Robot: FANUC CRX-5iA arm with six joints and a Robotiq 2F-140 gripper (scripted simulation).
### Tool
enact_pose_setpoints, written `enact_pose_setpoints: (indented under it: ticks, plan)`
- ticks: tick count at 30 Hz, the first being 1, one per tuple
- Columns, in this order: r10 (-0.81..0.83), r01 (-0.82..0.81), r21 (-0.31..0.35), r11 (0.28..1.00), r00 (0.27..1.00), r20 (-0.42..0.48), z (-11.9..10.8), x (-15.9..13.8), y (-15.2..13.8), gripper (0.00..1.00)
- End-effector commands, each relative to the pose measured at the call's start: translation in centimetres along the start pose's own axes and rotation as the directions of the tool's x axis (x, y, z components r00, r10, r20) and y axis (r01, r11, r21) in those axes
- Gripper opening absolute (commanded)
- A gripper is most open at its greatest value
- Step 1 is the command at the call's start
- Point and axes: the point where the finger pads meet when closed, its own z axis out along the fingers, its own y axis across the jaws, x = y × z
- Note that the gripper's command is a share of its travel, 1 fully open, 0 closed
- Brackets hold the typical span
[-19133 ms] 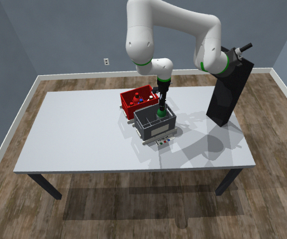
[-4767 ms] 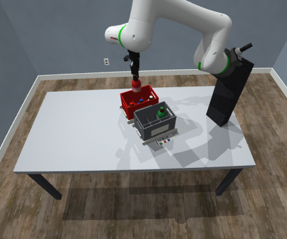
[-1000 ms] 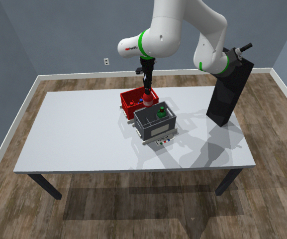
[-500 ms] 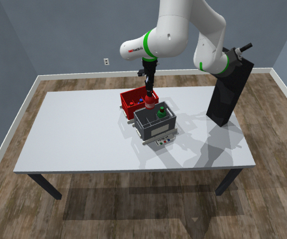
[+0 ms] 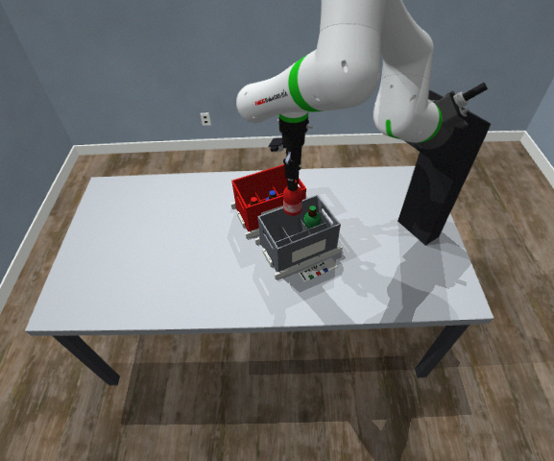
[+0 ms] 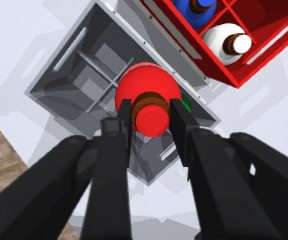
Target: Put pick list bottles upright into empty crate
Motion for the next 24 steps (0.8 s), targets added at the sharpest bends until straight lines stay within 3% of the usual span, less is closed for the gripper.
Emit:
enact_pose_setpoints:
  ticks: [1, 24]
  plan:
    - [0.0, 0.0, -0.002, 1.0, 1.0, -0.001, -0.05, -0.53, -0.39, 0.1]
    - [0.0, 0.0, -0.002, 1.0, 1.0, -0.001, -0.05, -0.43, -0.21, 0.1]
